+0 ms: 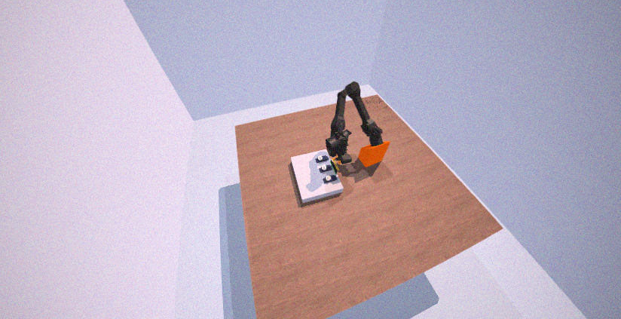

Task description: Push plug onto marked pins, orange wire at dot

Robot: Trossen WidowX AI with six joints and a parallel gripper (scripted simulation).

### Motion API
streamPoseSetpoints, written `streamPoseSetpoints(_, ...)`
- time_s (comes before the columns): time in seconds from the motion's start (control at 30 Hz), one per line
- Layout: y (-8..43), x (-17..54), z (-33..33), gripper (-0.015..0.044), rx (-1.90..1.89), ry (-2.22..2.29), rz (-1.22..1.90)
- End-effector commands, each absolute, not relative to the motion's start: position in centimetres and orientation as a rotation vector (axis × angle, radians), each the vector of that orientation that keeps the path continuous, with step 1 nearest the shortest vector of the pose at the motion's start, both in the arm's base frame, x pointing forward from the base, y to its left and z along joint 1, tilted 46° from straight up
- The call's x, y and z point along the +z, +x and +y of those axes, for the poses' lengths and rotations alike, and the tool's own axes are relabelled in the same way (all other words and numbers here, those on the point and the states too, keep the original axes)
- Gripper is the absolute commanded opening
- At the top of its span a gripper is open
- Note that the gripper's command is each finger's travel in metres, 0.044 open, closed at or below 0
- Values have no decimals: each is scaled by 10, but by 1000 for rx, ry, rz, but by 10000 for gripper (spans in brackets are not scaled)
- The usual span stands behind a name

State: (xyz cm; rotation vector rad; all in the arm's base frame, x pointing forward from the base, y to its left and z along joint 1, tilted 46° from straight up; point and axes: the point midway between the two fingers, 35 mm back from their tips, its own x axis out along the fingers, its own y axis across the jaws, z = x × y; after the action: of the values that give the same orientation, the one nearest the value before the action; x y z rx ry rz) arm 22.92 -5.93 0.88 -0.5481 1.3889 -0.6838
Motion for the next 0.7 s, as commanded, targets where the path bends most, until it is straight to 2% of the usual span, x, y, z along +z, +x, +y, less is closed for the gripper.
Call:
streamPoseSetpoints(0.0,234,9,-60,0,-685,-555,1392)
streamPoseSetpoints(0.67,246,10,-61,0,-685,-555,1391)
